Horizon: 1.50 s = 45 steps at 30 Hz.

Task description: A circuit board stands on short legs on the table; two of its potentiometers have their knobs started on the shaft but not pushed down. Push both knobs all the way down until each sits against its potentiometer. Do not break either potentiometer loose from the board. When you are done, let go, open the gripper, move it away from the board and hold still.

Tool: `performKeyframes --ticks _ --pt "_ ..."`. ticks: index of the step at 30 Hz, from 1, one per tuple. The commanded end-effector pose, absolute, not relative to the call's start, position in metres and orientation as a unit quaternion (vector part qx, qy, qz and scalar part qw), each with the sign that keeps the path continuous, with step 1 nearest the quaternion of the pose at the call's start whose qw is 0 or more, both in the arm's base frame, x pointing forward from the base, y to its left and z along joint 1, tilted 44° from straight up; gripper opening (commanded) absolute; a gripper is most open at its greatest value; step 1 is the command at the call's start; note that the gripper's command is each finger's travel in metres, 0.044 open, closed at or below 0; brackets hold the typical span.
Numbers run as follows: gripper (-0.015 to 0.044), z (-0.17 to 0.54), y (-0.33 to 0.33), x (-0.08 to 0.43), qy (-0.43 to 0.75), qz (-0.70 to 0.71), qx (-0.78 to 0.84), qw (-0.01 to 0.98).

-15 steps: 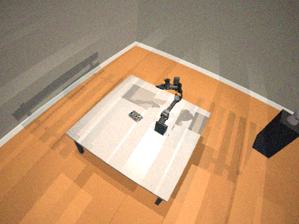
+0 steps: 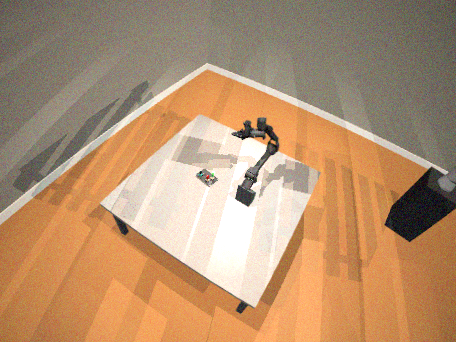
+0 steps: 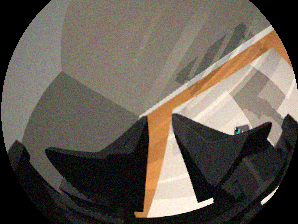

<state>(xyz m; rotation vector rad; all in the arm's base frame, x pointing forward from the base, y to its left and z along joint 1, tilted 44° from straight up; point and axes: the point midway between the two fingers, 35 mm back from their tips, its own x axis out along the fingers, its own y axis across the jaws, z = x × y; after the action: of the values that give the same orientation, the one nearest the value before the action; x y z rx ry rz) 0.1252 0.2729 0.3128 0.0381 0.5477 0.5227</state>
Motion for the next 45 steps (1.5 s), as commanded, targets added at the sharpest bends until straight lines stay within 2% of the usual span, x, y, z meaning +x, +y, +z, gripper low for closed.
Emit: performKeyframes --ticks 1,21,45 --pt "0.0 0.29 0.277 0.145 0.297 0.198 0.045 0.933" --pt "0.0 0.194 0.259 0.229 0.36 -0.078 0.186 0.911" --pt "0.0 0.075 0.172 0.296 0.322 -0.411 0.321 0.79"
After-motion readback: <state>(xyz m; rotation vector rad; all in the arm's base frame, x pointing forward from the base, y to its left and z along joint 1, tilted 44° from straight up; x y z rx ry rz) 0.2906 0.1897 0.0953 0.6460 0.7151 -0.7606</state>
